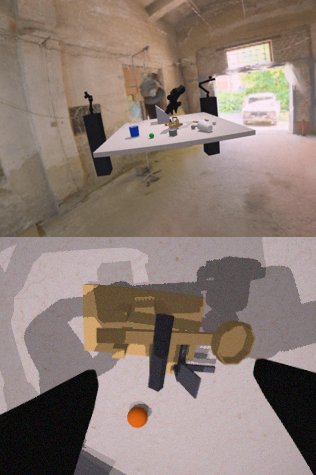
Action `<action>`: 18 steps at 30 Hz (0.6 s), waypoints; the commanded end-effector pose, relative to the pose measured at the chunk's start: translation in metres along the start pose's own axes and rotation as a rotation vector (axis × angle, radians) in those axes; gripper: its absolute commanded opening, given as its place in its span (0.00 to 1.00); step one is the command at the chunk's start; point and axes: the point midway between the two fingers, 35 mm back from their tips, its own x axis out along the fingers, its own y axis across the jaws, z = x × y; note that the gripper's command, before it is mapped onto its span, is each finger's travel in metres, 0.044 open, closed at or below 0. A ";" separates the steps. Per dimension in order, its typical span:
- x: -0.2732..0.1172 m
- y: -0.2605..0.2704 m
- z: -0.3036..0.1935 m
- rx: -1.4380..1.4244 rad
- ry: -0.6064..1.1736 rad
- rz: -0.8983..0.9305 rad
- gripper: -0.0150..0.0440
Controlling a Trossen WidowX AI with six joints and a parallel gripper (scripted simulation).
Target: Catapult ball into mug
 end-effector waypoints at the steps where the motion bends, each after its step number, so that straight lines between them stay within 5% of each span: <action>1: -0.001 0.005 0.002 -0.134 -0.005 -0.007 1.00; 18: 0.005 0.027 0.003 -0.725 -0.003 -0.006 1.00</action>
